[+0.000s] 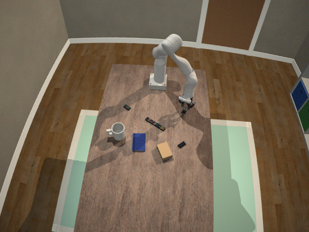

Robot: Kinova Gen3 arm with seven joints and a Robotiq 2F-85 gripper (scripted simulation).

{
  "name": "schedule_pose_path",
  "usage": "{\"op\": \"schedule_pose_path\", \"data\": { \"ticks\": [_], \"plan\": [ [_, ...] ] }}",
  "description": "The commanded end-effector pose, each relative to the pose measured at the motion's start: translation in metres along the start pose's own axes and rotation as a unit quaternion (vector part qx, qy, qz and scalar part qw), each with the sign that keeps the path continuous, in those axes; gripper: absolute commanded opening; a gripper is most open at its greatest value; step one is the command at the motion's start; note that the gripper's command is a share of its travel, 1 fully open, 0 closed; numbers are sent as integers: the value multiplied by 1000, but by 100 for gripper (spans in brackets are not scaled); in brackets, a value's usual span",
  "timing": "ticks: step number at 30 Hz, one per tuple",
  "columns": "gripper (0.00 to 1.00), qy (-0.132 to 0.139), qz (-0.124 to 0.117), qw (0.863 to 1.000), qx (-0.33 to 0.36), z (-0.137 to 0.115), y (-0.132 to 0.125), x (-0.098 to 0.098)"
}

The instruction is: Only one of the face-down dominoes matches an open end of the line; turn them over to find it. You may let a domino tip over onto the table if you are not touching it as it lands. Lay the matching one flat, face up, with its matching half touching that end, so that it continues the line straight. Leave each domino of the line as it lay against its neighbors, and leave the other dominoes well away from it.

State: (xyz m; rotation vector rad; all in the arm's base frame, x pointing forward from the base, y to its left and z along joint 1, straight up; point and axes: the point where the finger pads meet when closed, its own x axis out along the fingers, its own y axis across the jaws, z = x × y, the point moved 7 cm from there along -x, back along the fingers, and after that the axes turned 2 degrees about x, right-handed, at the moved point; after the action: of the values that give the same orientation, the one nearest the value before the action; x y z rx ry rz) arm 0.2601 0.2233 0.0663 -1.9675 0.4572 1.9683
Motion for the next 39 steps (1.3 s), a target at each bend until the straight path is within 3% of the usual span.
{"op": "schedule_pose_path", "data": {
  "ticks": [1,39],
  "plan": [
    [48,1,-1,1000,0,0,0,4],
    [48,1,-1,1000,0,0,-1,10]
  ]
}}
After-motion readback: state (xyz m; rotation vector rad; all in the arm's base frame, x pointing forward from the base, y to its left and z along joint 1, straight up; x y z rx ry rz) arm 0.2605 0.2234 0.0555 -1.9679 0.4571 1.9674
